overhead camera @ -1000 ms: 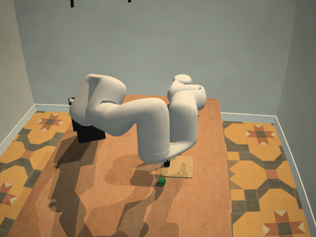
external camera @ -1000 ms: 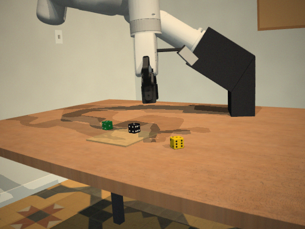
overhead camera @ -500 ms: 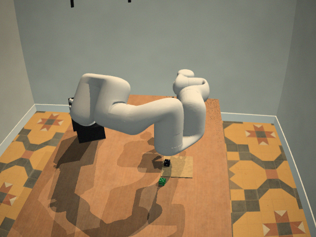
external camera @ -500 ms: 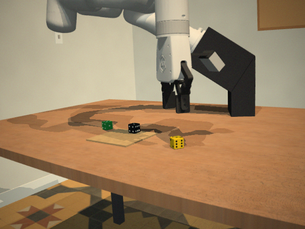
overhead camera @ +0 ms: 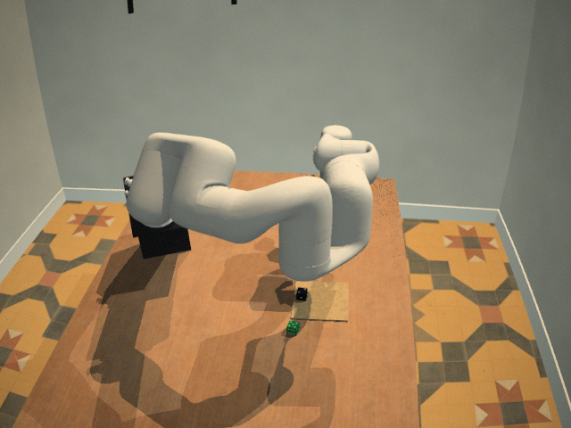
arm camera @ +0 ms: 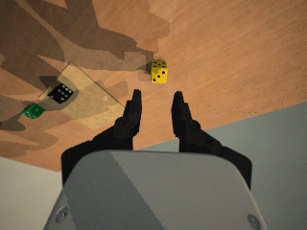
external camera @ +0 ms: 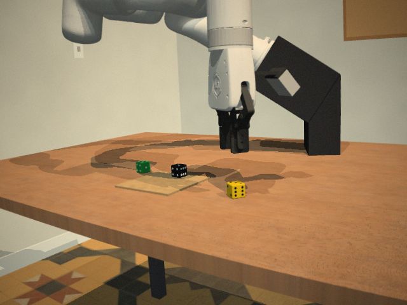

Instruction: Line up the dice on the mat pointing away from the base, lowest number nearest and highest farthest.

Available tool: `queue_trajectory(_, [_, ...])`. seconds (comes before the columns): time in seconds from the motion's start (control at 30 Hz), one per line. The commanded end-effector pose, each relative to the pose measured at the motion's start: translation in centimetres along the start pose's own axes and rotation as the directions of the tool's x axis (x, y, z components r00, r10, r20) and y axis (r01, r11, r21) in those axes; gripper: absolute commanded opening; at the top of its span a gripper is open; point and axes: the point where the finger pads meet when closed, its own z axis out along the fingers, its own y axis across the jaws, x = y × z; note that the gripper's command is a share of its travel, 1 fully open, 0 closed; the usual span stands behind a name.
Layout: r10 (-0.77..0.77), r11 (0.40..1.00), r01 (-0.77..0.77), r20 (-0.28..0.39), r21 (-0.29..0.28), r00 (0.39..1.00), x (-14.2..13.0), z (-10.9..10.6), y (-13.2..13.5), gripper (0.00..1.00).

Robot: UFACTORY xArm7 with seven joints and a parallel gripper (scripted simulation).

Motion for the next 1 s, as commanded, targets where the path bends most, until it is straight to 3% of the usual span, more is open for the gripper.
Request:
queue_trajectory(0.0, [0.0,1.0,0.0,0.0,-0.005,1.0,0.02,-0.23,0.16,0.42])
queue_trajectory(0.97, [0.0,1.0,0.0,0.0,-0.005,1.0,0.02,0.07,0.16,0.42])
